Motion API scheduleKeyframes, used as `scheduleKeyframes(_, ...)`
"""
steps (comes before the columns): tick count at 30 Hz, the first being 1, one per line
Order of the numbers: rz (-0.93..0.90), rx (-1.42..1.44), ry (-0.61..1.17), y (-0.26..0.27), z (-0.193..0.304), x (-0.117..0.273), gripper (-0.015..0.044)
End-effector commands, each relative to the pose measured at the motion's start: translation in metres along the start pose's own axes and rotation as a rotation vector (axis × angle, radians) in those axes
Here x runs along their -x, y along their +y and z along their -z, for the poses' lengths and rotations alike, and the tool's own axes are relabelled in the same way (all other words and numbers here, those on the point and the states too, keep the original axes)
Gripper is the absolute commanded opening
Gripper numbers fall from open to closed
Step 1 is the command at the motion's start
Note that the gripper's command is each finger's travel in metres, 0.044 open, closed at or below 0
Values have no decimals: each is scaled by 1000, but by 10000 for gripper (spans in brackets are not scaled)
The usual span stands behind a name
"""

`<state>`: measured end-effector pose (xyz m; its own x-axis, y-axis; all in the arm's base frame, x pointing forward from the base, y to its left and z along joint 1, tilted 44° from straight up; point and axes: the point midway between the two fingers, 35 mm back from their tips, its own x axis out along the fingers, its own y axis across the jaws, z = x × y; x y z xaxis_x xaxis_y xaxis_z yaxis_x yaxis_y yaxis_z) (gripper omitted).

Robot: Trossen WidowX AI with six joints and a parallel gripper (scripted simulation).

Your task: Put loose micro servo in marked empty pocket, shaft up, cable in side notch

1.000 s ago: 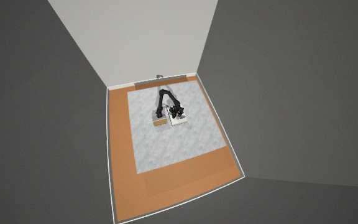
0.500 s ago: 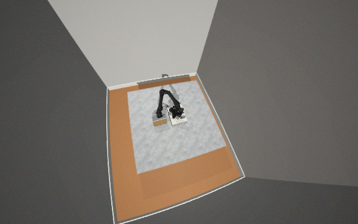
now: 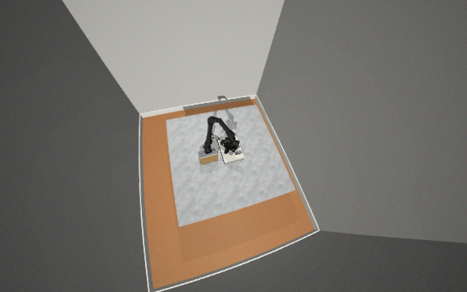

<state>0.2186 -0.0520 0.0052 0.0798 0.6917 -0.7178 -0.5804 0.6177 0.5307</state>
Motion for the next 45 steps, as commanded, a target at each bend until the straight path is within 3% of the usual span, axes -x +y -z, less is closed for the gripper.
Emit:
scheduleKeyframes(1, 18, 7, -4, 2, 0, 16, 0)
scheduleKeyframes(25, 19, 8, -4, -10, -15, 17, 0)
scheduleKeyframes(45, 14, 8, -8, 61, -76, 16, 0)
